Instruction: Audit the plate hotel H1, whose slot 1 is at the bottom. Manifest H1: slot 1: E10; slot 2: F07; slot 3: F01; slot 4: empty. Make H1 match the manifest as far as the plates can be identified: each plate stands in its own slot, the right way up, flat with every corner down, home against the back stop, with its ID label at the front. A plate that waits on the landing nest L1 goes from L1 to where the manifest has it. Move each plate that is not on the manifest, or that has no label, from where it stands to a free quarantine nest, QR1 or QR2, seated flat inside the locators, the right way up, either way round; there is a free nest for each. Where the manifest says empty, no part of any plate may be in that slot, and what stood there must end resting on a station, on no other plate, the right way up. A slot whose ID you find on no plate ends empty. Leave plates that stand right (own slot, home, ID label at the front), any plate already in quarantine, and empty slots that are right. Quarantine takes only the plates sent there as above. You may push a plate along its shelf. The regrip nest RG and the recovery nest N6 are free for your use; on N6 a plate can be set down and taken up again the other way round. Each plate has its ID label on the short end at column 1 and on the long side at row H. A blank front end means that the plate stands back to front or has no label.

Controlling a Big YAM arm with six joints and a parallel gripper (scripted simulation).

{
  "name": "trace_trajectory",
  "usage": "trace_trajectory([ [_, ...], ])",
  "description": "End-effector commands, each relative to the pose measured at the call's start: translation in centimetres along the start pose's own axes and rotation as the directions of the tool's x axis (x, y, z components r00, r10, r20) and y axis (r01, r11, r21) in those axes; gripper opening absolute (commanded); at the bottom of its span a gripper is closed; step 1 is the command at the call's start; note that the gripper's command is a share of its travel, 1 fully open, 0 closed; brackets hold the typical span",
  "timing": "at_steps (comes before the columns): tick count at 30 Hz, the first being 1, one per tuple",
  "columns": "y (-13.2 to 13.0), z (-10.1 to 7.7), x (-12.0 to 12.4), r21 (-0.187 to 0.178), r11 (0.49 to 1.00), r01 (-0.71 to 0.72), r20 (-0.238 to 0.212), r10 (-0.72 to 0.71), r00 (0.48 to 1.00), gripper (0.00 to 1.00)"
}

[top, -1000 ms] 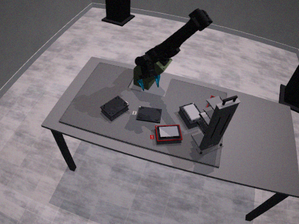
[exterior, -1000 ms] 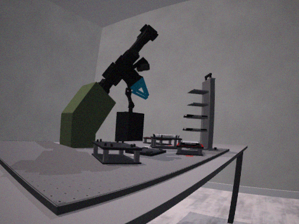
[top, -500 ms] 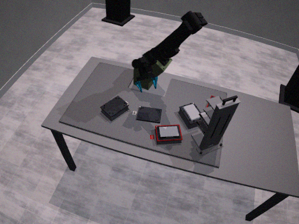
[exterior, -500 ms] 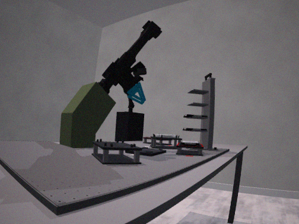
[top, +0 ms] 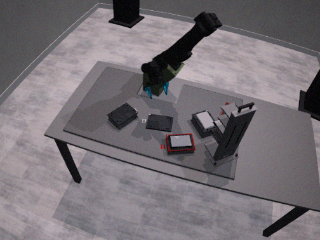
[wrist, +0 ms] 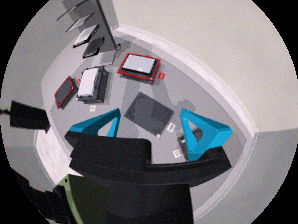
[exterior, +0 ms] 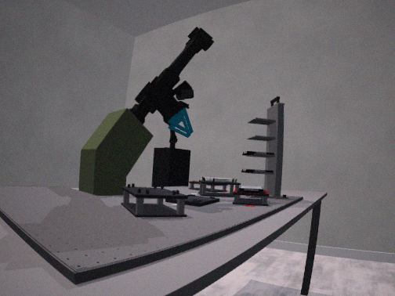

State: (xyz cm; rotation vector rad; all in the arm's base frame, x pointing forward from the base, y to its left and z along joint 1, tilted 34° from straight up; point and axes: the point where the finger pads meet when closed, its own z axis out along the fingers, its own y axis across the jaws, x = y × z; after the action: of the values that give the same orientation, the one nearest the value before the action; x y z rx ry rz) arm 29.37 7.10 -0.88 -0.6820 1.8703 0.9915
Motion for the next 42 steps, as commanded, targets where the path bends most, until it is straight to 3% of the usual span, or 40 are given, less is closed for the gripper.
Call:
trace_trajectory([
  [1, -0.7, -0.1, -0.8, 0.011, 1.0, 0.022, 0.011, -0.022, 1.0, 1.0],
  [10, -0.7, -0.1, -0.8, 0.011, 1.0, 0.022, 0.011, -0.022, 1.0, 1.0],
  [11, -1.4, -0.6, -1.6, 0.026, 0.999, 0.039, 0.019, -0.04, 0.999, 1.0],
  [19, -1.7, -1.8, -3.0, 0.027, 0.999, 0.047, 0.021, -0.048, 0.999, 1.0],
  [20, 0.2, -1.0, -2.3, 0.003, 0.999, 0.05, 0.006, -0.05, 0.999, 1.0],
  [42, 5.0, 2.2, -5.8, 0.001, 1.0, 0.026, 0.014, -0.026, 1.0, 1.0],
])
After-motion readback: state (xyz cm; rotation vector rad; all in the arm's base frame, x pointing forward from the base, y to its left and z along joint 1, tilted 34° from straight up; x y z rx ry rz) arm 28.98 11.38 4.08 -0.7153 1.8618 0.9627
